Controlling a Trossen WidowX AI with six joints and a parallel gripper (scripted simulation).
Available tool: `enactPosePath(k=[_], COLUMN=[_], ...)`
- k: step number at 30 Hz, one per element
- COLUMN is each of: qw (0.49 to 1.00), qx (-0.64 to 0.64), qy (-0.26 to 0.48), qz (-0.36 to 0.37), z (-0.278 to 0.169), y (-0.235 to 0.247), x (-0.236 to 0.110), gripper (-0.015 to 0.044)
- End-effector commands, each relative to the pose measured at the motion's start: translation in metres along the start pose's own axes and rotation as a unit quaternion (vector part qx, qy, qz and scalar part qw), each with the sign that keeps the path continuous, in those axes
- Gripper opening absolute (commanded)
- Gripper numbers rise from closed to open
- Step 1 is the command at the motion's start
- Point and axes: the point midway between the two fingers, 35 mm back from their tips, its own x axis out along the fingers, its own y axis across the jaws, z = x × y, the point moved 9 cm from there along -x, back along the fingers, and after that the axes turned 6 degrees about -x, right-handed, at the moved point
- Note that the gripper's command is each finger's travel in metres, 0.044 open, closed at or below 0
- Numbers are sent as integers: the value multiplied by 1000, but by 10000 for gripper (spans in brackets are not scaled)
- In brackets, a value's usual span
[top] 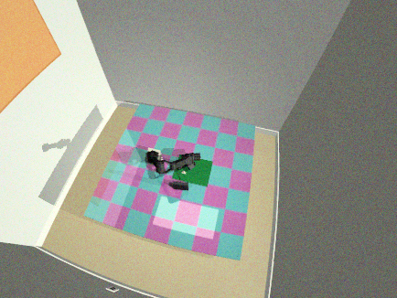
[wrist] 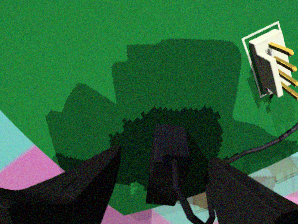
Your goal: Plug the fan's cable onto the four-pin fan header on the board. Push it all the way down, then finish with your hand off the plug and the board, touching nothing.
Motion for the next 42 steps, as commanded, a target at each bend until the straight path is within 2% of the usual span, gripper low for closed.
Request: enactPosePath(k=[1,14,16,42], qw=[1000,1000,1000,1000], qx=[0,0,0,-3], qy=[0,0,0,1], qz=[0,0,0,-1], z=[0,0,0,-20], y=[0,0,0,2], x=[0,0,-2,-78], gripper=[125,38,0,0])
